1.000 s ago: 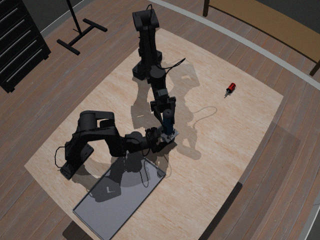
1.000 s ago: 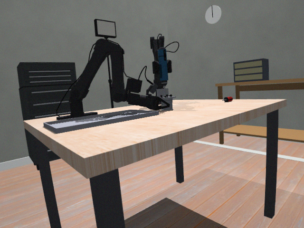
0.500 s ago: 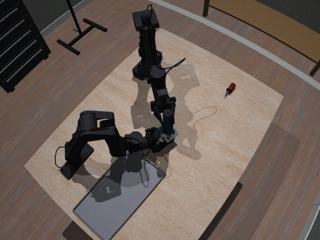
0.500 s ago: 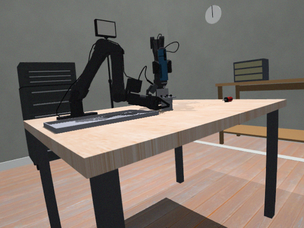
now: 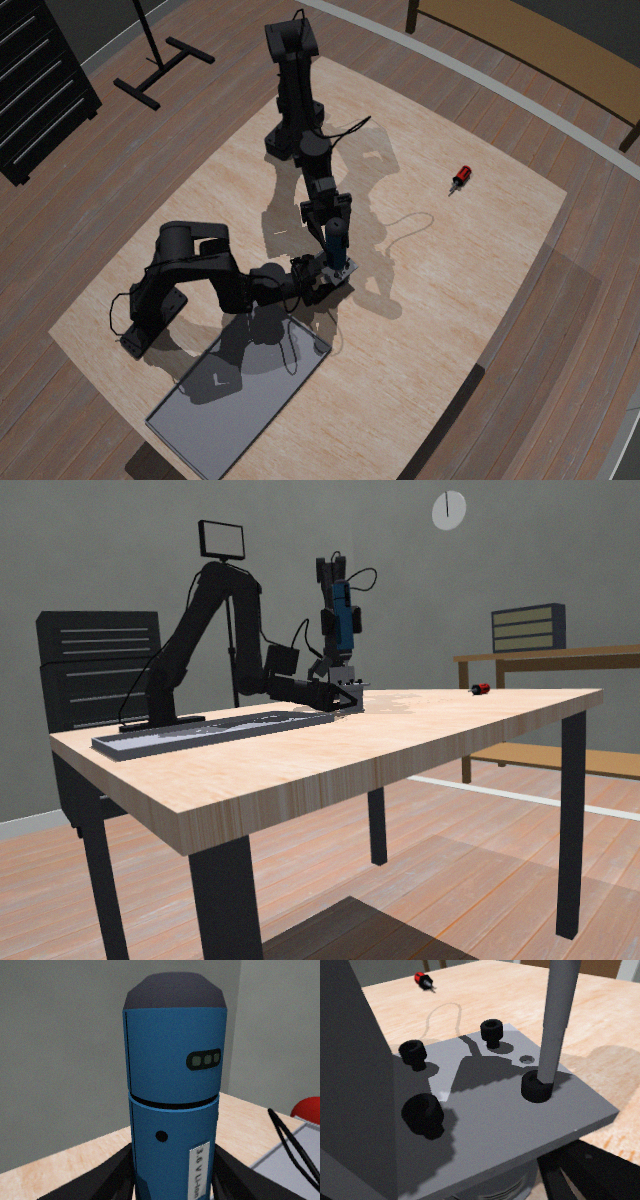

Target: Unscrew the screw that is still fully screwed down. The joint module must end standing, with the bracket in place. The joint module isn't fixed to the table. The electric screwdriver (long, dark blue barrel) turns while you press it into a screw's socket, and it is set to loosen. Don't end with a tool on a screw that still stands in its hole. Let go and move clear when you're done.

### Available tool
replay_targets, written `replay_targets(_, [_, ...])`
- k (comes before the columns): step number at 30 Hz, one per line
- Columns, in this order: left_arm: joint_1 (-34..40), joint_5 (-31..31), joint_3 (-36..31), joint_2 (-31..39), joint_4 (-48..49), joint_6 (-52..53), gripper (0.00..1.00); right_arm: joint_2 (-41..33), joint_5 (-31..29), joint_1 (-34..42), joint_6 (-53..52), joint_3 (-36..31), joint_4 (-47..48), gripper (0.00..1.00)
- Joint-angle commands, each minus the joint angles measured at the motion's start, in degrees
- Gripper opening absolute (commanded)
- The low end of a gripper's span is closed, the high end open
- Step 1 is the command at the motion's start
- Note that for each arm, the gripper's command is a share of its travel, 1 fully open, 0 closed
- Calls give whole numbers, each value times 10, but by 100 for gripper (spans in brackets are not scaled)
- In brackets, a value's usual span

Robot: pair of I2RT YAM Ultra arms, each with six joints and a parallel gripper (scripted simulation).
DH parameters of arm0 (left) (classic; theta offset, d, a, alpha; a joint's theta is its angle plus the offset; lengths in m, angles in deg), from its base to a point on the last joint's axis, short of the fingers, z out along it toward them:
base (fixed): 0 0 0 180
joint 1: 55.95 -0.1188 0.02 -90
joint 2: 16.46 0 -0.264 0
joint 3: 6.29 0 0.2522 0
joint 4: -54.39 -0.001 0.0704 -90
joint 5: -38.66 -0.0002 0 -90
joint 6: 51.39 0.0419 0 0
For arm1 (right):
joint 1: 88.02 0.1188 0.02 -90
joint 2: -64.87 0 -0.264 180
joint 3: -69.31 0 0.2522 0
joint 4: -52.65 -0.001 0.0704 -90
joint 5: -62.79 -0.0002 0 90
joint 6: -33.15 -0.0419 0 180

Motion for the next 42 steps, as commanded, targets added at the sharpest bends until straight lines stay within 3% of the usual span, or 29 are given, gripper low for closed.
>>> replay_targets(1, [-6, -6, -5, 2, 44, 0, 42, -3, -3, 1, -2, 4, -6, 59])
replay_targets(42, [-7, -7, -11, -1, 57, 0, 42, -3, -3, 1, -2, 4, -6, 59])
